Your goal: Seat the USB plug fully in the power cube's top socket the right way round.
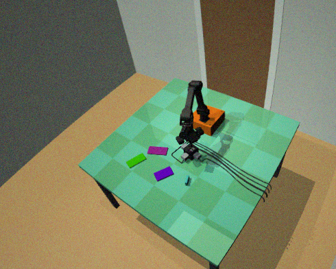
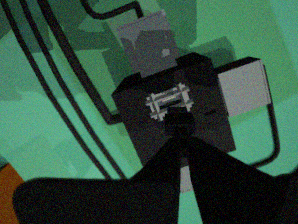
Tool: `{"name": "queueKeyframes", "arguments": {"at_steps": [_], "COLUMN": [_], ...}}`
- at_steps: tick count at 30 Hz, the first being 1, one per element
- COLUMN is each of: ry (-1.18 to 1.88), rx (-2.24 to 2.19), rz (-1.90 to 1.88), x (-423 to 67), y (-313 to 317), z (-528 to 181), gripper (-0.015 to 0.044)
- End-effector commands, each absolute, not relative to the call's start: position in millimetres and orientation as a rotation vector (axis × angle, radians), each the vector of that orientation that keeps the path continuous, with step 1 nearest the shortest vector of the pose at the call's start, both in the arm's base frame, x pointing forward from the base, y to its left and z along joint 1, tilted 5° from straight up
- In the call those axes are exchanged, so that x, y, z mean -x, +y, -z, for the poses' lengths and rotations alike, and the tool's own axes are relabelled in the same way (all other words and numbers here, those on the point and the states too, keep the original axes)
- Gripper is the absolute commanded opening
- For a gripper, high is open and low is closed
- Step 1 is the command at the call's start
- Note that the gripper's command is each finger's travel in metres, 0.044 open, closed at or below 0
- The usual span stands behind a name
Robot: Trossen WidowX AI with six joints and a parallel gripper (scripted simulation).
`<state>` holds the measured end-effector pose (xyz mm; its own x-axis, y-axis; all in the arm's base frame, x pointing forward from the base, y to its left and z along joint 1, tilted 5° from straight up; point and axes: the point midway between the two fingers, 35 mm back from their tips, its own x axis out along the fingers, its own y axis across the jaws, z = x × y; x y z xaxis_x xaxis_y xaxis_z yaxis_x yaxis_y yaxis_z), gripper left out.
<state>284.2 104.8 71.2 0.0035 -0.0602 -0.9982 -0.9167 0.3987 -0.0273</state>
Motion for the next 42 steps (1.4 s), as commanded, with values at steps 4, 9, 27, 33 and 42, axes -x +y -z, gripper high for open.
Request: {"name": "queueKeyframes", "arguments": {"at_steps": [4, 9, 27, 33, 42], "ry": [1.459, 1.490, 1.558, 1.567, 1.566], "rx": [0.808, 0.707, 0.341, 0.218, 0.033], "rz": [-0.719, -0.617, -0.246, -0.123, 0.062], "x": [-284.2, -284.2, -284.3, -284.3, -284.3], "y": [104.8, 104.8, 104.8, 104.8, 104.8], "z": [-70.7, -70.7, -70.7, -70.7, -70.7], "gripper": [0.0000, 0.0000, 0.0000, 0.0000, 0.0000]}}
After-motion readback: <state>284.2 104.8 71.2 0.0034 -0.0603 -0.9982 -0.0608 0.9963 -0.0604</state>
